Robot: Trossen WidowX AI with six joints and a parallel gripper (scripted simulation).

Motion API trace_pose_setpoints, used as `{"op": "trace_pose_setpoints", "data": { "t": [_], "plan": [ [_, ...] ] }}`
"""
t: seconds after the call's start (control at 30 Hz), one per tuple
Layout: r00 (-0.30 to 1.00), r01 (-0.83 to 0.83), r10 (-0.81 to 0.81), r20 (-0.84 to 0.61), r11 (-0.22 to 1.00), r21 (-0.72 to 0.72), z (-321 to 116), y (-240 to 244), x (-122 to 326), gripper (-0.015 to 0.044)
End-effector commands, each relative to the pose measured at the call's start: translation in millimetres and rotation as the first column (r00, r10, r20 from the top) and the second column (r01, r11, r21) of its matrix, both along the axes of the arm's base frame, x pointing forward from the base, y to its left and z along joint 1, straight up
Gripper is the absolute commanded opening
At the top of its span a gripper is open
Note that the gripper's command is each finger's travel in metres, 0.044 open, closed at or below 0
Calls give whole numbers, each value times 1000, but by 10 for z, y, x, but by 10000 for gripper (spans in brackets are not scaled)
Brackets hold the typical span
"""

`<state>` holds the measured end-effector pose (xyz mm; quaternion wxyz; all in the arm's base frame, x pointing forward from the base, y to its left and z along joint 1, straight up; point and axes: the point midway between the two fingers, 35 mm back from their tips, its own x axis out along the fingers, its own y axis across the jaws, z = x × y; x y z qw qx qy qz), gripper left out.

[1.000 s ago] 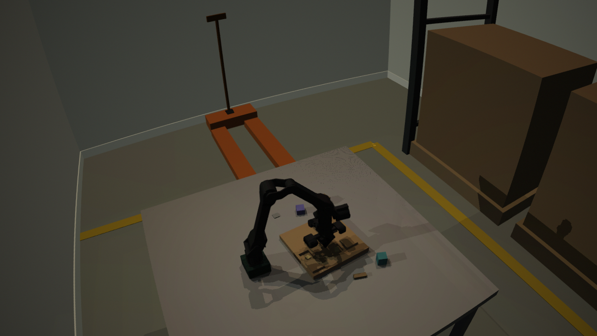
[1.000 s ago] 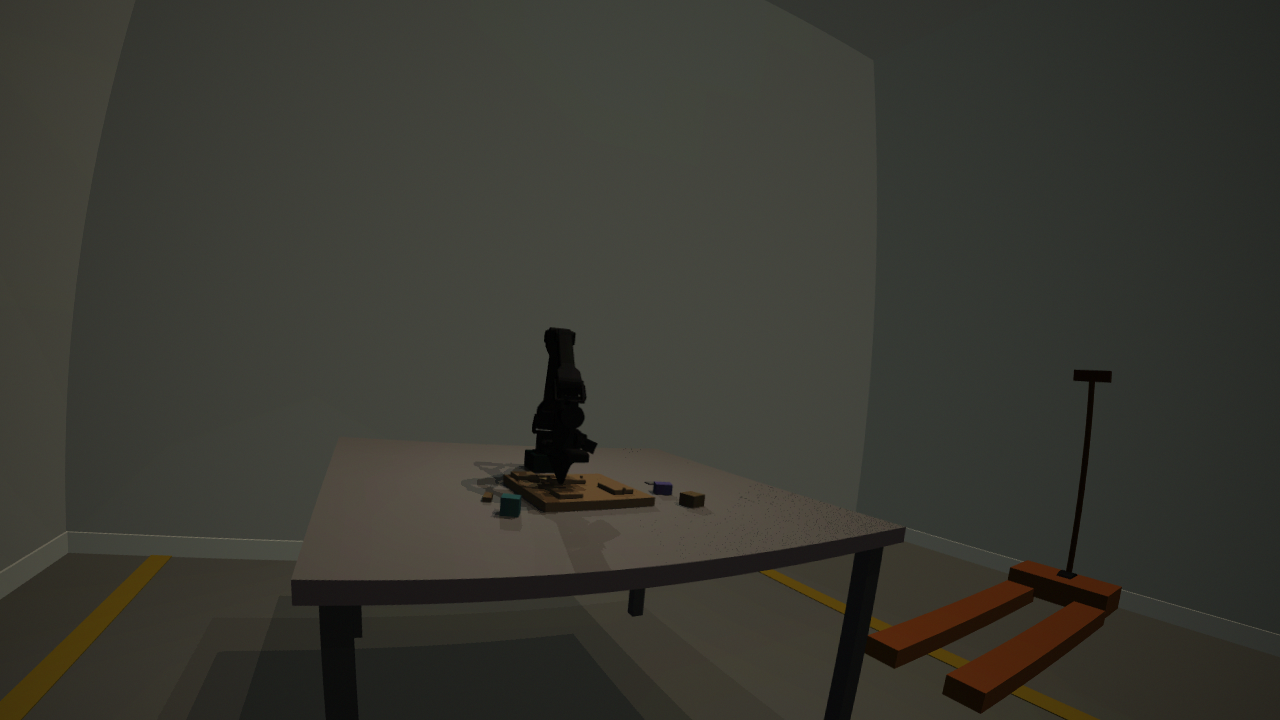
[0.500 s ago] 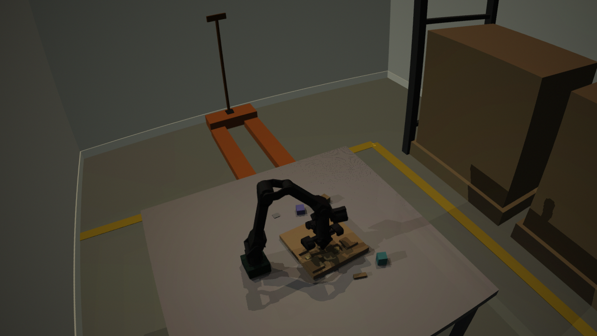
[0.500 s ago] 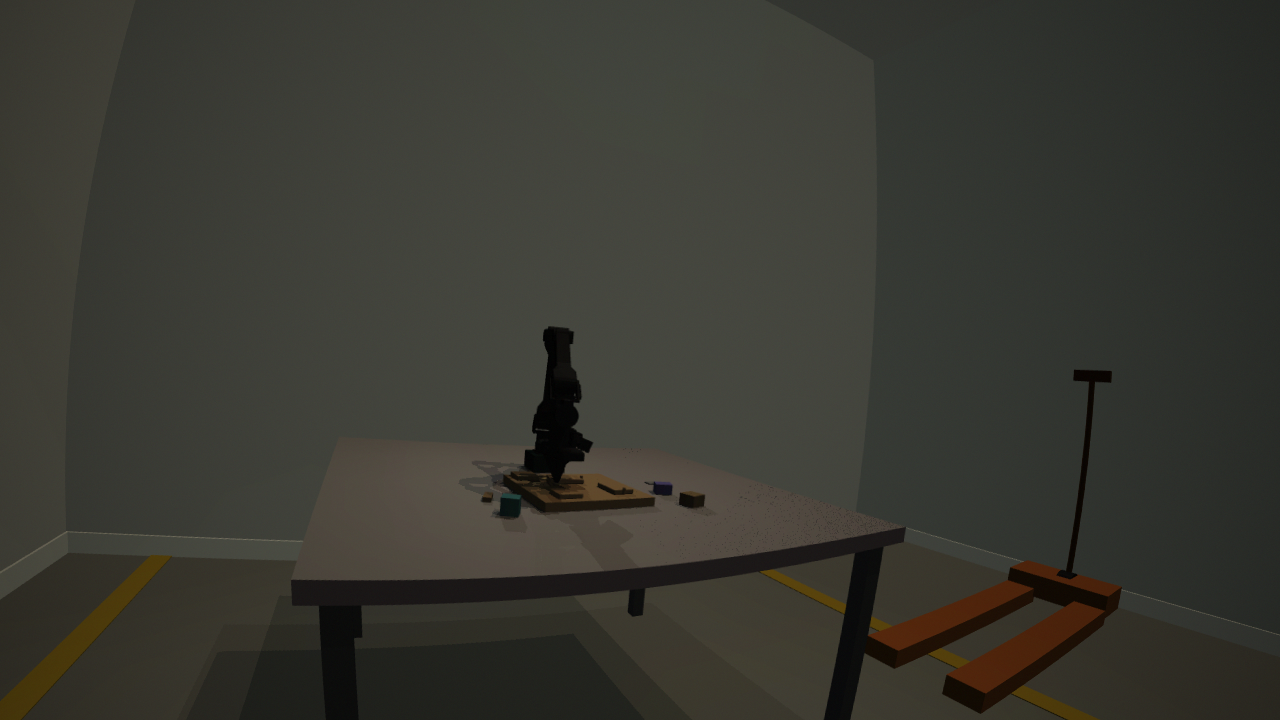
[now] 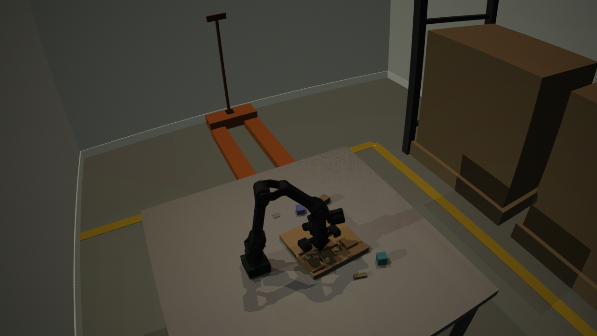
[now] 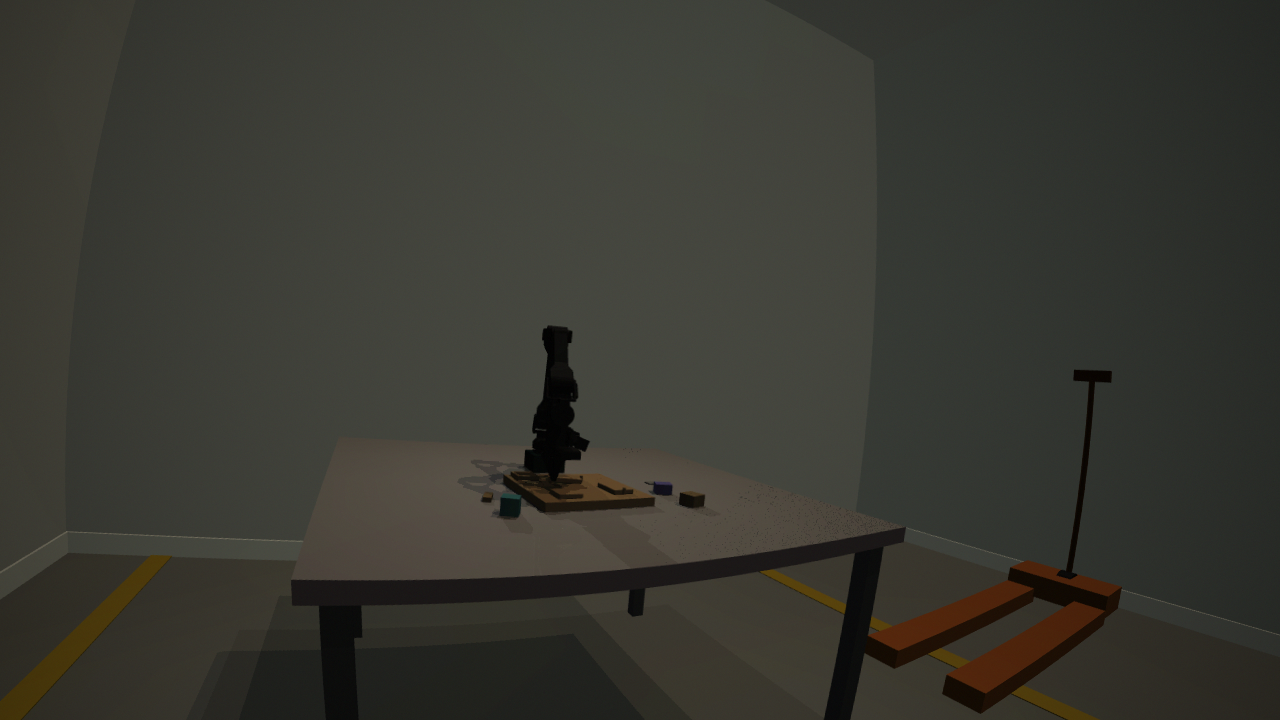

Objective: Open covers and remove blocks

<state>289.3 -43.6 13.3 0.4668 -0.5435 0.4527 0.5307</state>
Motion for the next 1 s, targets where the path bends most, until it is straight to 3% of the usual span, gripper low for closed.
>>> {"op": "trace_pose_setpoints", "data": {
  "t": [0.0,0.97],
  "plan": [
    [1000,-4,4,-5,1000,-3,-14,-17,-79,0],
    [1000,-4,4,-7,1000,-2,-22,18,-365,0]
  ]
}}
